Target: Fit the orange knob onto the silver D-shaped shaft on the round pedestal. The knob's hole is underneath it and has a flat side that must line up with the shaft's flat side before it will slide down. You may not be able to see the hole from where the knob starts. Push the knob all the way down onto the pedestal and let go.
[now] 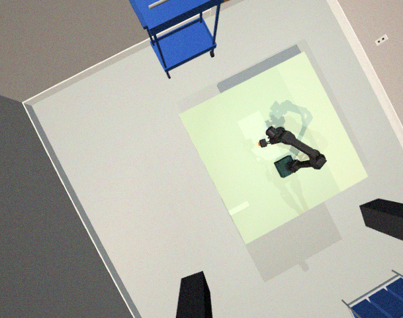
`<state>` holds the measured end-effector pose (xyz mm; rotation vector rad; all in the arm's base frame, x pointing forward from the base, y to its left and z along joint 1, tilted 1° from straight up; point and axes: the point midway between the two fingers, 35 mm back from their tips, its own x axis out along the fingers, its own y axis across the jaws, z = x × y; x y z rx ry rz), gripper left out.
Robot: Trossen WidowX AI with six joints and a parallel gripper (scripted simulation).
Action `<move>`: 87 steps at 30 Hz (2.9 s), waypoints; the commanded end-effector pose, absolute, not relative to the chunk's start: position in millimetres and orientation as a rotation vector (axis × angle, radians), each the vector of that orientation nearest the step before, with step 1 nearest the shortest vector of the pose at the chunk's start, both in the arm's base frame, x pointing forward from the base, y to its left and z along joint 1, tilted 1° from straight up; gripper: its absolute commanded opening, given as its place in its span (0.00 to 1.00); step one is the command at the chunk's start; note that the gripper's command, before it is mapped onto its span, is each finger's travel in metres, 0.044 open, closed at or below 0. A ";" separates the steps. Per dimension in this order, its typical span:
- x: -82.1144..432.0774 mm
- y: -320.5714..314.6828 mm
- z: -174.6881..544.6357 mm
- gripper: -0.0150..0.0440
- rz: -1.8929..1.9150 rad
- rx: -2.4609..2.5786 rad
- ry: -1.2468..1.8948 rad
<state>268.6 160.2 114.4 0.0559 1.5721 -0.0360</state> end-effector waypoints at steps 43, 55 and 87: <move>270.1 159.9 56.1 1.00 -1.012 1.024 1.322; 271.0 160.7 36.6 1.00 -1.012 1.024 1.322; 269.3 159.9 -2.1 0.73 -1.013 1.024 1.322</move>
